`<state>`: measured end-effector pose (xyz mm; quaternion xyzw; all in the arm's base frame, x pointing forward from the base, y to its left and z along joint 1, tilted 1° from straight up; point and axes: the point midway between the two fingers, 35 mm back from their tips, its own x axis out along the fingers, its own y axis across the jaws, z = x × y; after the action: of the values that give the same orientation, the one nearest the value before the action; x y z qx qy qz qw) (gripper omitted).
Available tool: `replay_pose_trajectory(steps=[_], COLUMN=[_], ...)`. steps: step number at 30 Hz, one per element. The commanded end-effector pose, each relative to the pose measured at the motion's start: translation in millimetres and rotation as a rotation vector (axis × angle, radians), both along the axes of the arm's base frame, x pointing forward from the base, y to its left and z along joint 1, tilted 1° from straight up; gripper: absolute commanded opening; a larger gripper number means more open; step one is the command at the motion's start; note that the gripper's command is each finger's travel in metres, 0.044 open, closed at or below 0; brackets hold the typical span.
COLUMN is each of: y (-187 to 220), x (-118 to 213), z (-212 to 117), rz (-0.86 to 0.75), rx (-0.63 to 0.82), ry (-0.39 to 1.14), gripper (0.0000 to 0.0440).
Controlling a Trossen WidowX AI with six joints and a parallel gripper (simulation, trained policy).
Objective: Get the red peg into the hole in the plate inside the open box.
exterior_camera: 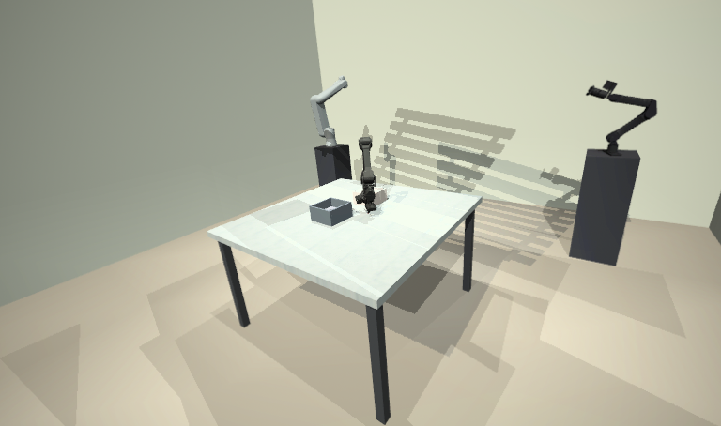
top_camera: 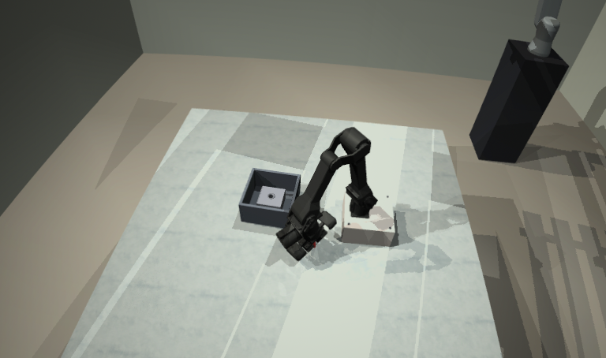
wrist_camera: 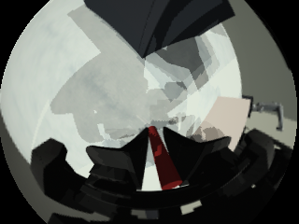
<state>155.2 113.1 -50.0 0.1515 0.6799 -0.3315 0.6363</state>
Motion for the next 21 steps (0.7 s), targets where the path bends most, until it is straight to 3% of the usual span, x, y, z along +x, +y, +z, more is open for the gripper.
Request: replay_pose_trajectory(steps=[1, 2, 21], y=[-3.8, -4.6, -8.3], x=[-3.8, -4.6, 45.0], z=[-3.6, -3.9, 60.9], rz=[0.002, 0.004, 0.03], rx=[-0.028, -0.035, -0.08], ry=[0.032, 0.04, -0.094], gripper=[0.0018, 0.0, 0.0])
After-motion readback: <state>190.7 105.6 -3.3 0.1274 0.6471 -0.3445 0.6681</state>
